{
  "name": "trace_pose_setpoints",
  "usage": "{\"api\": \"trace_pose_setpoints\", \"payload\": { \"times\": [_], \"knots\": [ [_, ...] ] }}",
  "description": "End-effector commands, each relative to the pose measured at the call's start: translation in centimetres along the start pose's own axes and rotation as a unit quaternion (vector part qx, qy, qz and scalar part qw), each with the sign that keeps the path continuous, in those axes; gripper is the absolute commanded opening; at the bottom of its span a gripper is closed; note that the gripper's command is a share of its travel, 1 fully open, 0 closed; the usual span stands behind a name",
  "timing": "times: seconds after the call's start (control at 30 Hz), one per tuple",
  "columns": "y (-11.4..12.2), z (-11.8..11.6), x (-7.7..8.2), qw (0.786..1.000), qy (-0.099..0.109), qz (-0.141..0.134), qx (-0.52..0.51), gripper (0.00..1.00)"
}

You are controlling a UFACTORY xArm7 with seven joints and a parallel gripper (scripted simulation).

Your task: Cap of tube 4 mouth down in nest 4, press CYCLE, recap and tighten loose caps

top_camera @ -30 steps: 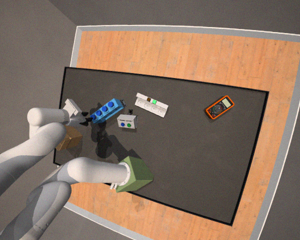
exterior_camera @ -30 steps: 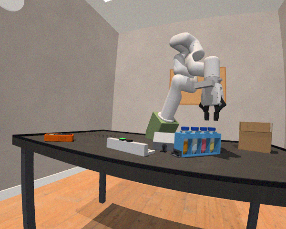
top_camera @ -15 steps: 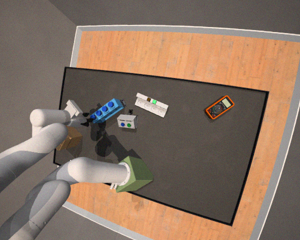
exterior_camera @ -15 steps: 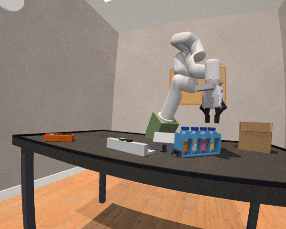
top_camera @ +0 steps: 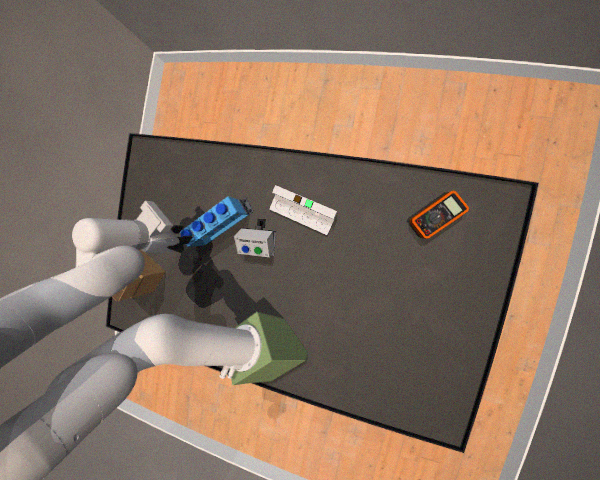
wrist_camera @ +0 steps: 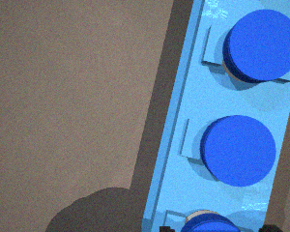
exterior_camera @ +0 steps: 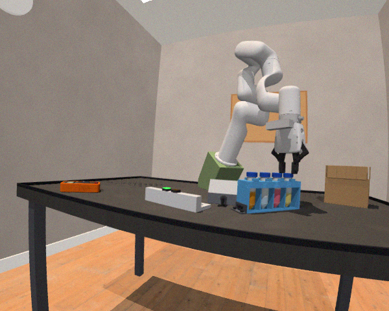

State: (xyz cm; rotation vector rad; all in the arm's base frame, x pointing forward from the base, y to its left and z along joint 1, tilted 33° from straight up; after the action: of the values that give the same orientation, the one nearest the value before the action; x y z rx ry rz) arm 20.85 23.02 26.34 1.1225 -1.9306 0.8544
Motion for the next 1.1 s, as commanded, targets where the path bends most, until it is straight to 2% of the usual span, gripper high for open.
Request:
{"api": "trace_pose_setpoints", "payload": {
  "times": [0.0,1.0,1.03,1.07],
  "knots": [
    [-0.1,-0.2,-0.1,1.0,-0.002,0.001,0.0,0.46],
    [0.0,-0.2,-1.1,1.0,-0.002,0.001,0.0,0.46],
    [0.0,-0.2,-1.1,1.0,-0.002,0.001,0.0,0.0],
    [0.0,-0.2,-1.1,1.0,-0.002,0.001,0.0,0.0]
  ]
}}
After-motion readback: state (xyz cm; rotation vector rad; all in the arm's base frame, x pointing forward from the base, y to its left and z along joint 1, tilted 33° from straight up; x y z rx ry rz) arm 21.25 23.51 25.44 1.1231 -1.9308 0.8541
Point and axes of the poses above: the point where the finger pads meet when closed, its own x axis back along the fingers, its own z axis across the jaws, y = z × x, the point moved 8 cm from there along x, back along the fingers, and after that the axes turned 11 degrees about x, right-handed, at the moved point
